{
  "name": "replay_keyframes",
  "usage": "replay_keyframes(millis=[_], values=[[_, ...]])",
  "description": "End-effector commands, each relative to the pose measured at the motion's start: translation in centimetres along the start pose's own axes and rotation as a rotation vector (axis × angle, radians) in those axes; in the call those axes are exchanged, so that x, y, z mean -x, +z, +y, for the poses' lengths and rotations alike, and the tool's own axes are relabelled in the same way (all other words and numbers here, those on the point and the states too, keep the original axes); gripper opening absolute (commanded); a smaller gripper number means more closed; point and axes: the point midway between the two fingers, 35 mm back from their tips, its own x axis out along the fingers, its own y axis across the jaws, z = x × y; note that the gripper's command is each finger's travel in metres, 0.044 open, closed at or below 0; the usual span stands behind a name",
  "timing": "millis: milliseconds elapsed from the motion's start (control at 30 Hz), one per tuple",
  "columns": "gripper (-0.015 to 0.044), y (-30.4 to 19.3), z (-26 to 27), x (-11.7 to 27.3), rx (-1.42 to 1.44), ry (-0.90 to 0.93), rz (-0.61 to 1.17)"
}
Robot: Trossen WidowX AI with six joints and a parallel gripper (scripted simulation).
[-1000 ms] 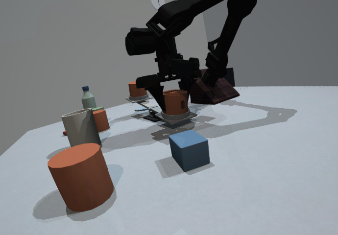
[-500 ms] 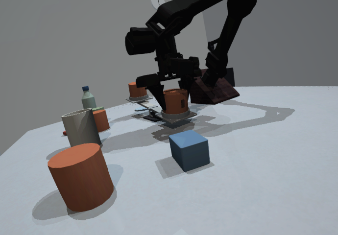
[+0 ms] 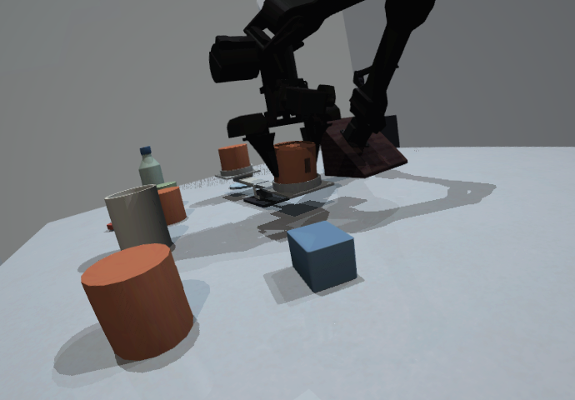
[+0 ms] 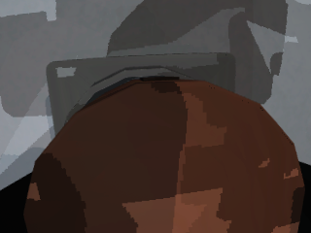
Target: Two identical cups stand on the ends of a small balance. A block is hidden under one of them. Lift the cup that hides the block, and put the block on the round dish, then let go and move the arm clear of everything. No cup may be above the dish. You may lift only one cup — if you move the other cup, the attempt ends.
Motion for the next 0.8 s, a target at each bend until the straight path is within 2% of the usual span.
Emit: replay_keyframes(millis=[0,767], values=[[0.0000,-0.1,-0.3,0.8,0.005,-0.012,0.005],[0.0000,-0.2,-0.5,3.8,0.001,-0.019,0.009]])
